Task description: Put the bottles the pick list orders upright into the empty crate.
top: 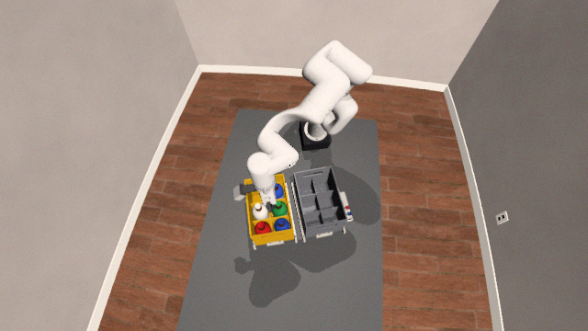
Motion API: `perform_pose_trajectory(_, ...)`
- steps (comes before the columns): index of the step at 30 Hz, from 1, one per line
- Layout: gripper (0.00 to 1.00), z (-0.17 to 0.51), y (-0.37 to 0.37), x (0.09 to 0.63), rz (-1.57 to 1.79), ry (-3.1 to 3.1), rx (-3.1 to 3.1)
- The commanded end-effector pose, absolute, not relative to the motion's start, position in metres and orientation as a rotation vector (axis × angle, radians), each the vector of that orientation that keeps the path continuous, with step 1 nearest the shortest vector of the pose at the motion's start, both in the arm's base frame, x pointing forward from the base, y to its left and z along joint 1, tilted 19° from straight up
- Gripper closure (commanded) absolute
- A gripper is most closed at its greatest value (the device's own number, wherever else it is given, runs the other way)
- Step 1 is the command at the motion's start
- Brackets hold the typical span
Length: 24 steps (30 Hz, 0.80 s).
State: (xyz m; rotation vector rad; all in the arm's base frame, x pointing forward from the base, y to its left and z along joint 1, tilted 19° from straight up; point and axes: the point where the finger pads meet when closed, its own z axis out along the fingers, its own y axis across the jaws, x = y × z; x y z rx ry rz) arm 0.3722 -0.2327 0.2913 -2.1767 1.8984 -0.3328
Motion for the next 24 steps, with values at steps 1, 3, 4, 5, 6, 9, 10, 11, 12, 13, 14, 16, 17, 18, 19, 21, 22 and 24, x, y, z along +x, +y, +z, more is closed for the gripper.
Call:
perform_pose_trajectory(1, 0.35, 0.294, -0.251, 0.369, -0.338, 1.897, -2.176)
perform_pose_trajectory(3, 0.35, 0.295, -0.256, 0.367, -0.338, 1.897, -2.176)
perform_pose_trajectory(4, 0.35, 0.295, -0.256, 0.367, -0.338, 1.897, -2.176)
perform_pose_trajectory(5, 0.35, 0.295, -0.261, 0.366, -0.338, 1.897, -2.176)
perform_pose_trajectory(6, 0.35, 0.295, -0.265, 0.365, -0.338, 1.897, -2.176)
perform_pose_trajectory(9, 0.35, 0.296, -0.28, 0.361, -0.338, 1.897, -2.176)
perform_pose_trajectory(10, 0.35, 0.297, -0.285, 0.36, -0.338, 1.897, -2.176)
perform_pose_trajectory(11, 0.35, 0.297, -0.29, 0.358, -0.338, 1.897, -2.176)
perform_pose_trajectory(12, 0.35, 0.297, -0.294, 0.357, -0.338, 1.898, -2.176)
perform_pose_trajectory(13, 0.35, 0.298, -0.299, 0.356, -0.338, 1.898, -2.176)
perform_pose_trajectory(14, 0.35, 0.298, -0.304, 0.355, -0.338, 1.898, -2.176)
perform_pose_trajectory(16, 0.35, 0.299, -0.314, 0.352, -0.338, 1.898, -2.177)
perform_pose_trajectory(17, 0.35, 0.299, -0.319, 0.351, -0.338, 1.898, -2.177)
perform_pose_trajectory(18, 0.35, 0.299, -0.323, 0.349, -0.338, 1.898, -2.177)
perform_pose_trajectory(19, 0.35, 0.3, -0.328, 0.348, -0.338, 1.898, -2.177)
perform_pose_trajectory(21, 0.35, 0.3, -0.328, 0.348, -0.338, 1.898, -2.177)
perform_pose_trajectory(22, 0.35, 0.3, -0.333, 0.347, -0.338, 1.898, -2.177)
perform_pose_trajectory(24, 0.35, 0.301, -0.343, 0.344, -0.338, 1.898, -2.177)
